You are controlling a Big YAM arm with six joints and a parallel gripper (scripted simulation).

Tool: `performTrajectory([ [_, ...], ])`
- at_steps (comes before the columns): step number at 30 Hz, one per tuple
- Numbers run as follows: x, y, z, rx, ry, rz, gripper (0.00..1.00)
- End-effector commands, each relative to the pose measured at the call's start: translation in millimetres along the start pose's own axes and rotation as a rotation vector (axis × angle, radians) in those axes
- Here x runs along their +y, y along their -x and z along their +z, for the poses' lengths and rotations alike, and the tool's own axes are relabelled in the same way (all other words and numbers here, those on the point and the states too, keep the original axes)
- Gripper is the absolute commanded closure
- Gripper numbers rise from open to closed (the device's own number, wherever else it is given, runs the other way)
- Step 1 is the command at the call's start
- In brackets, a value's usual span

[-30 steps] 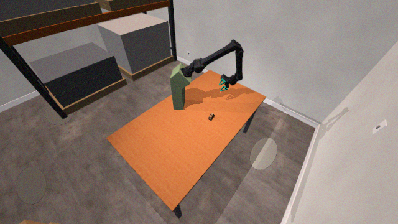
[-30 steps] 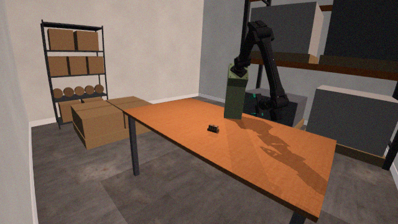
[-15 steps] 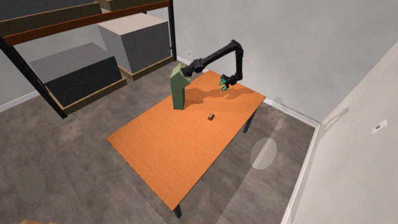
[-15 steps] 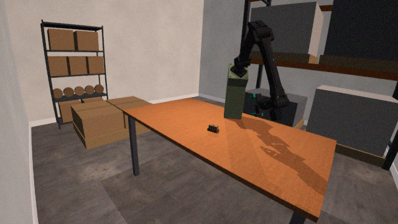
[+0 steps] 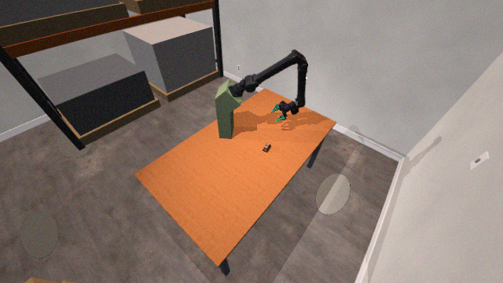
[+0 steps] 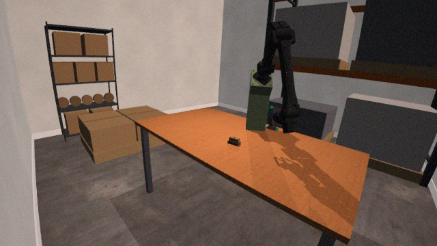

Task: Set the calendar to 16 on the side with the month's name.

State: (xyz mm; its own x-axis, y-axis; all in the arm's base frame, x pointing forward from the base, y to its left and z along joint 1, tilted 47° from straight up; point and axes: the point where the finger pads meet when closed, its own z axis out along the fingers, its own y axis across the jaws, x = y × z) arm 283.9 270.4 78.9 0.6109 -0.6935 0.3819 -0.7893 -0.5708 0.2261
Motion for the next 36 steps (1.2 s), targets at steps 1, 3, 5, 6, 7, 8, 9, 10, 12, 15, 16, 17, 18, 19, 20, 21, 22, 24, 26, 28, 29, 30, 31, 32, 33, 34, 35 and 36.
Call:
performTrajectory([
  [1, -3, -9, -3, -0.029, -0.044, 0.110, 0.00],
  [3, -8, -13, 9, -0.084, -0.060, 0.213, 0.00],
  [5, -11, -16, 16, -0.115, -0.069, 0.272, 0.00],
  [6, -13, -18, 19, -0.131, -0.073, 0.303, 0.00],
  [7, -14, -19, 22, -0.143, -0.077, 0.326, 0.00],
  [8, -16, -21, 26, -0.165, -0.083, 0.367, 0.00],
  [9, -17, -22, 30, -0.183, -0.087, 0.400, 0.00],
  [10, -19, -24, 34, -0.202, -0.092, 0.435, 0.00],
  [12, -22, -28, 40, -0.237, -0.101, 0.500, 0.00],
  [15, -26, -34, 51, -0.292, -0.113, 0.600, 0.00],
  [16, -27, -36, 54, -0.311, -0.118, 0.635, 0.00],
  [17, -27, -36, 54, -0.311, -0.118, 0.635, 0.00],
  [18, -27, -36, 54, -0.311, -0.118, 0.635, 0.00],
  [19, -29, -39, 59, -0.338, -0.124, 0.682, 0.00],
  [20, -31, -43, 64, -0.371, -0.131, 0.741, 0.00],
  [21, -32, -45, 67, -0.389, -0.134, 0.772, 0.00],
  [22, -33, -48, 70, -0.407, -0.138, 0.805, 0.00],
  [24, -35, -52, 76, -0.443, -0.145, 0.865, 0.00],
  [26, -37, -57, 81, -0.480, -0.153, 0.928, 0.00],
  [28, -39, -62, 86, -0.517, -0.160, 0.990, 0.00],
  [29, -39, -65, 89, -0.536, -0.164, 1.021, 0.00],
  [30, -40, -68, 91, -0.556, -0.168, 1.052, 0.00],
  [31, -41, -71, 93, -0.576, -0.172, 1.085, 0.00],
  [32, -41, -74, 96, -0.597, -0.176, 1.118, 0.00],
  [33, -41, -77, 98, -0.618, -0.180, 1.150, 0.00],
  [34, -41, -77, 98, -0.618, -0.180, 1.150, 0.00],
  [35, -41, -77, 98, -0.618, -0.180, 1.150, 0.00],
  [36, -42, -79, 100, -0.630, -0.182, 1.168, 0.00],
])
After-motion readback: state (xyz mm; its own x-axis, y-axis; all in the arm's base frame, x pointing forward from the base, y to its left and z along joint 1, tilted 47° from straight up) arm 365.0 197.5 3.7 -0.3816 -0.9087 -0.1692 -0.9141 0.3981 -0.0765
